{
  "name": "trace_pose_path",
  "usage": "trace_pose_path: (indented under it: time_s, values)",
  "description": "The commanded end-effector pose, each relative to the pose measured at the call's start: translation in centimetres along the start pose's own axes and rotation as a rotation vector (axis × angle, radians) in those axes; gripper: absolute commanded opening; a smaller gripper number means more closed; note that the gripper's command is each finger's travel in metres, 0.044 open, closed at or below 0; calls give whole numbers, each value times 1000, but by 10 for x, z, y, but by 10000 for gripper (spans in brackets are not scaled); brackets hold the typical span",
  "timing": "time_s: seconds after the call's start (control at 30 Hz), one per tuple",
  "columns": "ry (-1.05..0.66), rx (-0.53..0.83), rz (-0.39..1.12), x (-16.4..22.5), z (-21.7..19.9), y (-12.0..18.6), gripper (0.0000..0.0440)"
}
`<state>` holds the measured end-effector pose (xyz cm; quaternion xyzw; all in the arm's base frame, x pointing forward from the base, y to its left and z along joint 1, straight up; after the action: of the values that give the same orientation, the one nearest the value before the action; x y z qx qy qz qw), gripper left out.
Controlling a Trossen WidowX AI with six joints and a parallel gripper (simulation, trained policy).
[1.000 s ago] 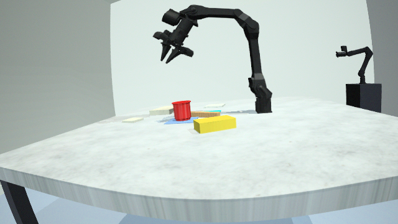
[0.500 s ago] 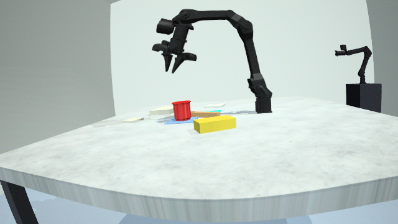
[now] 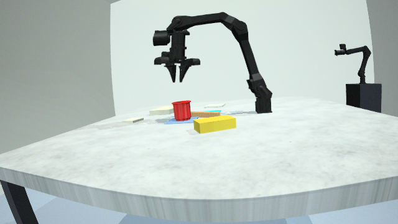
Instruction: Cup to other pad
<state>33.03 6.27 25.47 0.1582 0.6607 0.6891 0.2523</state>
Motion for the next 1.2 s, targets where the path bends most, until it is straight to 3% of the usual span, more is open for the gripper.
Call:
trace_pose_path:
  time_s: [0.0, 1.03, 1.13, 1.17]
  values:
    - [-9, 41, 25, 2, -2, -9, 137]
    - [-19, 224, 133, 23, -11, -111, 162]
    - [1, 224, 141, 25, -12, -122, 158]
    - [9, 223, 142, 26, -12, -125, 138]
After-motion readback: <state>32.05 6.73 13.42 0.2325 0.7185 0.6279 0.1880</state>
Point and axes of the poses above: the point midway between the two fingers, 35 mm back from their tips, its own y axis back along the fingers, its own z axis across the jaws, x = y × z, the point moved 6 cm from there along y, back along the fingers, and after that the axes turned 11 degrees about y, right-handed, at the moved point
